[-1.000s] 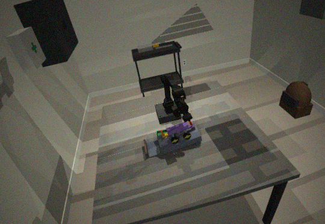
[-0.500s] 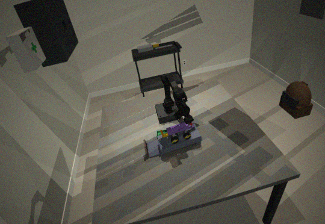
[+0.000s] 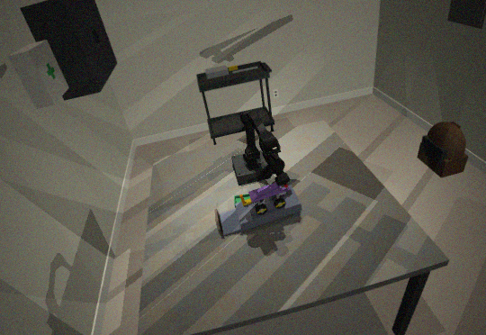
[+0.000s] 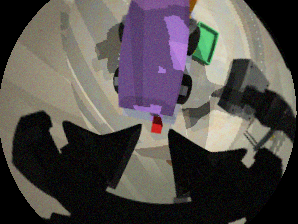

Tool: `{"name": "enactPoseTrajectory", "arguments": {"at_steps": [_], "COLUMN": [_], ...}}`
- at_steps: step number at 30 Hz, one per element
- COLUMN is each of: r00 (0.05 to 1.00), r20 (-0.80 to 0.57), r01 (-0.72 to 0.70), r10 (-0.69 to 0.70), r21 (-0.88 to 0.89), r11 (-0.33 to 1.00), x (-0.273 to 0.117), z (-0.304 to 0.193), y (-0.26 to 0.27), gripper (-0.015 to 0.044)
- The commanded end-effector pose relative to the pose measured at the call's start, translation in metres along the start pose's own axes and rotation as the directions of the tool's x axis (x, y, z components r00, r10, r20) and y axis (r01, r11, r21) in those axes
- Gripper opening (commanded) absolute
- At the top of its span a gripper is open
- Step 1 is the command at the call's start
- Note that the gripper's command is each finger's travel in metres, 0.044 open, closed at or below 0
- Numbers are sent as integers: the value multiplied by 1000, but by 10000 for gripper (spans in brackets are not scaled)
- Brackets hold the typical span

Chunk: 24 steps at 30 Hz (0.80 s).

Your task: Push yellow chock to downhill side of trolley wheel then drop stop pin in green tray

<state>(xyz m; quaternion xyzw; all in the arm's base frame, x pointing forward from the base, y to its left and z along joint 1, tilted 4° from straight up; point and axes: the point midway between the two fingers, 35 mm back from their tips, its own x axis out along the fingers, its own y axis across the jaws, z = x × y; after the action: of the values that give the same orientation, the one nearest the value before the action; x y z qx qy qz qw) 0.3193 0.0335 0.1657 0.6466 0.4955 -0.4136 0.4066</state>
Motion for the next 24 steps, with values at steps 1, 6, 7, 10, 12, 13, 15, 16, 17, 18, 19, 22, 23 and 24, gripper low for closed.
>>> {"name": "enactPoseTrajectory", "arguments": {"at_steps": [1,6,7,10,12,13,15,16,17,18,19,22,23,24], "r00": [1000,1000,1000,1000,1000,1000,1000,1000,1000,1000,1000,1000,1000,1000], "r20": [0,-1,-1,-1,-1,-1,-1,-1,-1,-1,-1,-1,-1,-1], "r01": [11,10,10,10,10,10,10,10,10,10,10,10,10,10], "r10": [-11,-10,-10,-10,-10,-10,-10,-10,-10,-10,-10,-10,-10,-10], "r21": [8,8,8,8,8,8,8,8,8,8,8,8,8,8], "r11": [1000,1000,1000,1000,1000,1000,1000,1000,1000,1000,1000,1000,1000,1000], "x": [7,14,15,18,21,22,24,25,26,27,29,32,33,34], "z": [1,0,0,-1,-1,-1,-1,-1,-1,-1,-1,-1,-1,-1], "y": [-1,1,1,1,2,2,2,2,2,2,2,1,1,1], "gripper": [190,190,190,190,190,190,190,190,190,190,190,190,190,190]}}
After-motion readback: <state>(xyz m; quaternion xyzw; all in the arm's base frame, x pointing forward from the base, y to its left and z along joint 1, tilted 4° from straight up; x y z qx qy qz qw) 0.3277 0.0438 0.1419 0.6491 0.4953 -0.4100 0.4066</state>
